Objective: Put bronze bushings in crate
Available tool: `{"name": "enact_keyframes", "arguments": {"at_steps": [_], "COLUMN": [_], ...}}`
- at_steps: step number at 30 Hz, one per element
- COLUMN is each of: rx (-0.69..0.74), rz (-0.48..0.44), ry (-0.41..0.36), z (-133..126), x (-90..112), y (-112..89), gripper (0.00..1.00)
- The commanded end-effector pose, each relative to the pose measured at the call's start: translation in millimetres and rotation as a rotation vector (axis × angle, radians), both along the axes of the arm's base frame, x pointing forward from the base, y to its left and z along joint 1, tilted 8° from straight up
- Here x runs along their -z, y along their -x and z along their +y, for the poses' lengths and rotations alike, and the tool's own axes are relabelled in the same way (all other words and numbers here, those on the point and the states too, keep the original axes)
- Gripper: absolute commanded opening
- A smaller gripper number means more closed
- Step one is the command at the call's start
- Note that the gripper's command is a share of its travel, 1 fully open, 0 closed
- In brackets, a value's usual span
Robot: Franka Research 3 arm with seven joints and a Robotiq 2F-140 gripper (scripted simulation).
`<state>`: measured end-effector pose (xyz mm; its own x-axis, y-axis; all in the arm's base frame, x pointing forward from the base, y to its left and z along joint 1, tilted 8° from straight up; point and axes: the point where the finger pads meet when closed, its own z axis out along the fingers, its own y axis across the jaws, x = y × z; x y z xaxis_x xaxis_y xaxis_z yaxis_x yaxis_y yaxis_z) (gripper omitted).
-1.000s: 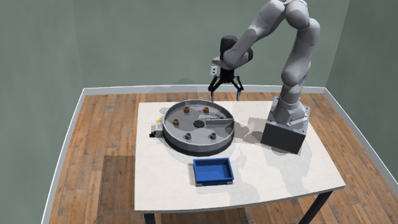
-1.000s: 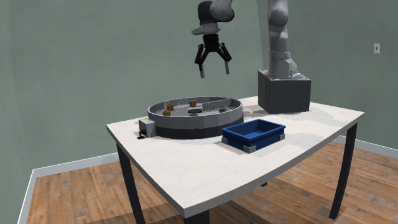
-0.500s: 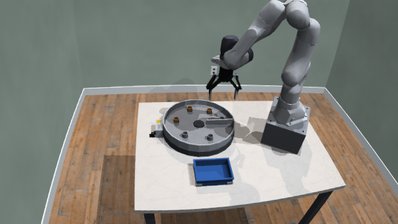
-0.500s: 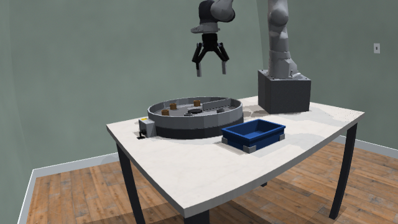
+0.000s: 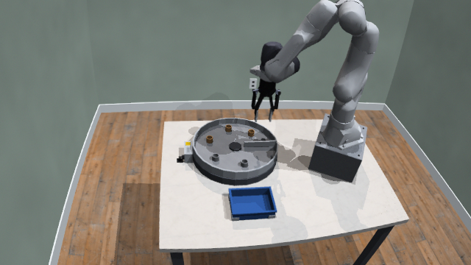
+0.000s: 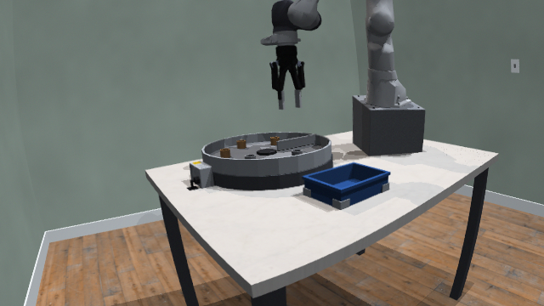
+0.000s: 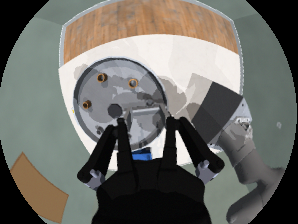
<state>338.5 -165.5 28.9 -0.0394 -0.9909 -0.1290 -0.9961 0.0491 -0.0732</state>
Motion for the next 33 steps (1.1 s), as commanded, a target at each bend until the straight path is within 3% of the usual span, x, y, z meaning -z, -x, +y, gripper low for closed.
{"name": "enact_keyframes", "arguments": {"at_steps": [1, 33], "rx": [-0.006, -0.006], "rz": [-0.003, -0.003], "ry": [0.002, 0.002], "z": [0.2, 0.2], "x": [-0.3, -0.3], "y": [-0.5, -0.5], "gripper": [0.07, 0.09]}}
